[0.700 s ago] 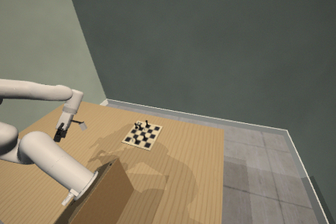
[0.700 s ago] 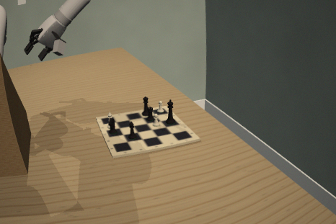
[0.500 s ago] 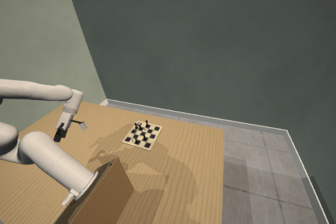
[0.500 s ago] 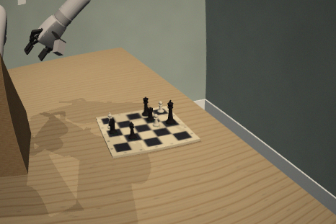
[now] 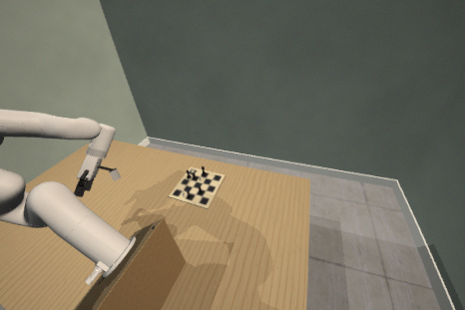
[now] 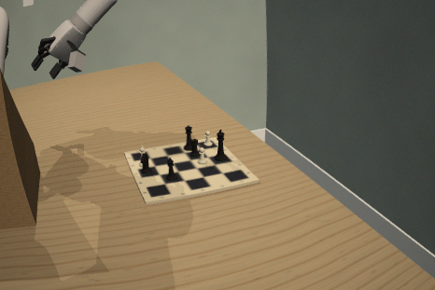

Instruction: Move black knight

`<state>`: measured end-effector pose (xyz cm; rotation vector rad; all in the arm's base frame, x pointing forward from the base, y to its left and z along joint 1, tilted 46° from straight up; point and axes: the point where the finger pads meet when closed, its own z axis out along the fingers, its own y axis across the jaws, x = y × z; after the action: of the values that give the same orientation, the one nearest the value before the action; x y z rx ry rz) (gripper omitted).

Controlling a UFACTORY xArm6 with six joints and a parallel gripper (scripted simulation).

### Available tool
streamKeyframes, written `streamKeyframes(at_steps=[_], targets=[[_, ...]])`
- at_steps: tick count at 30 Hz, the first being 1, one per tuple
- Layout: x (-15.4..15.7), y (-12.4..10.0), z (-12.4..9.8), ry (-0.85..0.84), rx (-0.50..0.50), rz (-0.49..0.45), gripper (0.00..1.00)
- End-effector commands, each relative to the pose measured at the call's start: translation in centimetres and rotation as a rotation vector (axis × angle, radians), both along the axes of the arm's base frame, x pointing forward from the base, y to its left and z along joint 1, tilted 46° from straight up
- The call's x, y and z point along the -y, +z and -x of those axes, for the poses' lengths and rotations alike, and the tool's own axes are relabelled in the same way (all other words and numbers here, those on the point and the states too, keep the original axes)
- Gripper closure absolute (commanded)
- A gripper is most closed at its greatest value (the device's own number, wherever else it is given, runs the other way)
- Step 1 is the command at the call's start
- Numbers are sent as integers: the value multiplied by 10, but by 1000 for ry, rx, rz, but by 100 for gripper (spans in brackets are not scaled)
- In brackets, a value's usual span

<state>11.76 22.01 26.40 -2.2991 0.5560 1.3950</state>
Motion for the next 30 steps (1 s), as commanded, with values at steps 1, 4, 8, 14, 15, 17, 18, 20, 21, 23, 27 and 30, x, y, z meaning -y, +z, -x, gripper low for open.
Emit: streamKeyframes(at_steps=[1,4,8,14,15,17,18,20,21,23,27,30], targets=[[3,-4,-1,4,0,42,0],[12,-15,-5,12,-1,159,0],[27,-33,-14,18,13,359,0],[48,-54,-34,5,68,622,0],[55,-60,-44,-6,96,704,0],[55,-60,-44,-7,99,717,0],[63,-66,-55,-22,134,802,0],[69,-71,-67,-42,175,884,0],[69,-71,-67,-44,182,906,0],[75,-75,-81,-71,234,996,0],[80,-78,-97,-103,293,1081,0],[84,-80,-113,-139,356,1158,0]])
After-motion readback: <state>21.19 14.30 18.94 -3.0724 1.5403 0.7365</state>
